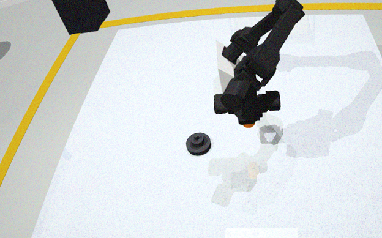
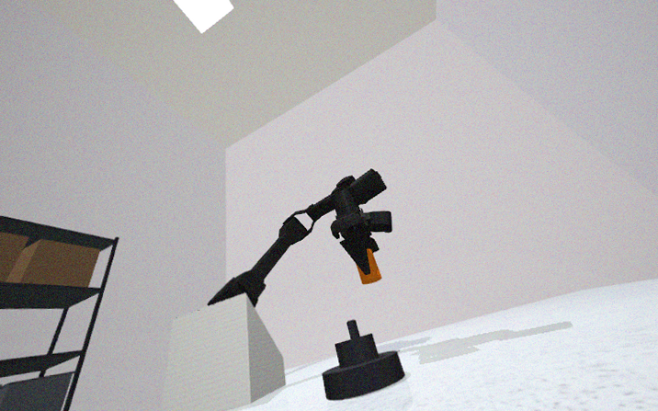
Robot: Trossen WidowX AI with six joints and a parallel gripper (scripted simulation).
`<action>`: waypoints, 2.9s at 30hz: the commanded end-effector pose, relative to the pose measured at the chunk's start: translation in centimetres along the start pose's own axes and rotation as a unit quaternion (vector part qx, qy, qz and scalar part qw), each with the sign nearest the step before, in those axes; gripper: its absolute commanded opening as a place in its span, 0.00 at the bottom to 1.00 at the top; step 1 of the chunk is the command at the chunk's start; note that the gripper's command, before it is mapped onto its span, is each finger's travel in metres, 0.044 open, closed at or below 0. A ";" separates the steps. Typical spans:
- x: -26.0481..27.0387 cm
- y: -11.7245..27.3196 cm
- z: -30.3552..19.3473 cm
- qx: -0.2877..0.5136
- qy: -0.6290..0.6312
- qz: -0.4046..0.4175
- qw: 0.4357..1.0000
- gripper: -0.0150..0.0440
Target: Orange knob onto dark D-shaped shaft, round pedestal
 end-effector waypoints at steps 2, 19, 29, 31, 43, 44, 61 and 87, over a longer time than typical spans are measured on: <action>-1.9 -0.2 0.0 0.000 0.003 -0.003 1.000 0.25; -7.3 -1.3 -0.5 -0.001 0.008 -0.004 1.000 0.25; -10.5 -2.0 -1.2 -0.001 0.013 -0.002 1.000 0.25; -11.1 -2.2 -1.4 -0.001 0.014 -0.001 1.000 0.25; -14.7 -3.3 -2.7 0.000 0.023 0.003 1.000 0.25; -15.0 -3.4 -2.8 0.000 0.024 0.004 1.000 0.25; -17.4 -5.9 -3.9 0.000 0.031 0.009 0.999 0.25; -17.4 -6.9 -3.9 0.000 0.034 0.009 0.999 0.25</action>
Point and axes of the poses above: the point midway between the two fingers, 35 mm back from their tips, its own y axis back along the fingers, its own x axis across the jaws, z = x × y, the point moved 2 cm from there along y, back along the fingers, and after that the axes turned 7 degrees about y, right-handed, at the moved point
